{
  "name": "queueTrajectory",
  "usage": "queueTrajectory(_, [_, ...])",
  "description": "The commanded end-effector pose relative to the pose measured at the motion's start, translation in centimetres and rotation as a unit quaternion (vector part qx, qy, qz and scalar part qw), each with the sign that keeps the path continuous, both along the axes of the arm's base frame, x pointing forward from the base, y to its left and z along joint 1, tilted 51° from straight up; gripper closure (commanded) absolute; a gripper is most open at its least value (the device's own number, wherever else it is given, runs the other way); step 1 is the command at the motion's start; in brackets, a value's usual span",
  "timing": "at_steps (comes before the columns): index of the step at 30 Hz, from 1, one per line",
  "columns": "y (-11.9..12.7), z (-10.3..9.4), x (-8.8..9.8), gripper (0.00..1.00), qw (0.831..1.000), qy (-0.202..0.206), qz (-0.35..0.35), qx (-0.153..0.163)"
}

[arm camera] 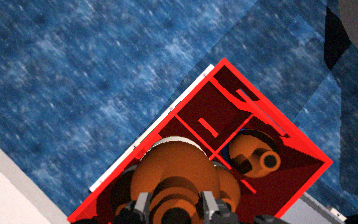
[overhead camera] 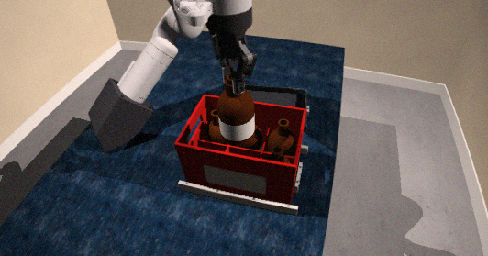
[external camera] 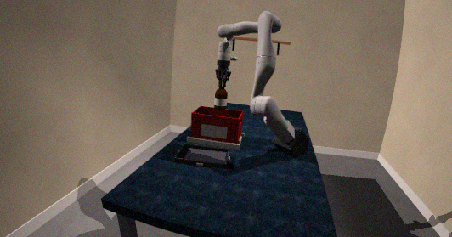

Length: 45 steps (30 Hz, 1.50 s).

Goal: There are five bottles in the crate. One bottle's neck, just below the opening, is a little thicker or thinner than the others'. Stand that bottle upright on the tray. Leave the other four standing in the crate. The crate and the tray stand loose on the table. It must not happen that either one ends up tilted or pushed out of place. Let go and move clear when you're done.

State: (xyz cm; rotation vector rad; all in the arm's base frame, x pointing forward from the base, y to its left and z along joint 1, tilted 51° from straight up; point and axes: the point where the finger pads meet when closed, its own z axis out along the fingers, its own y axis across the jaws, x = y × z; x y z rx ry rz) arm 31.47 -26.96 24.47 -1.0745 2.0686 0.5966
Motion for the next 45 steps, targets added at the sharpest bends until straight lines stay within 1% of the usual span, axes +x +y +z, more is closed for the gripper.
queueTrajectory(1, [-0.06,0.03,-0.01,1.00,1.000,0.000,-0.001,0.000])
queueTrajectory(26, [0.16,0.21,-0.10,1.00,1.000,0.000,-0.001,0.000])
queueTrajectory(45, [0.89,0.81,-0.38,1.00,1.000,0.000,-0.001,0.000])
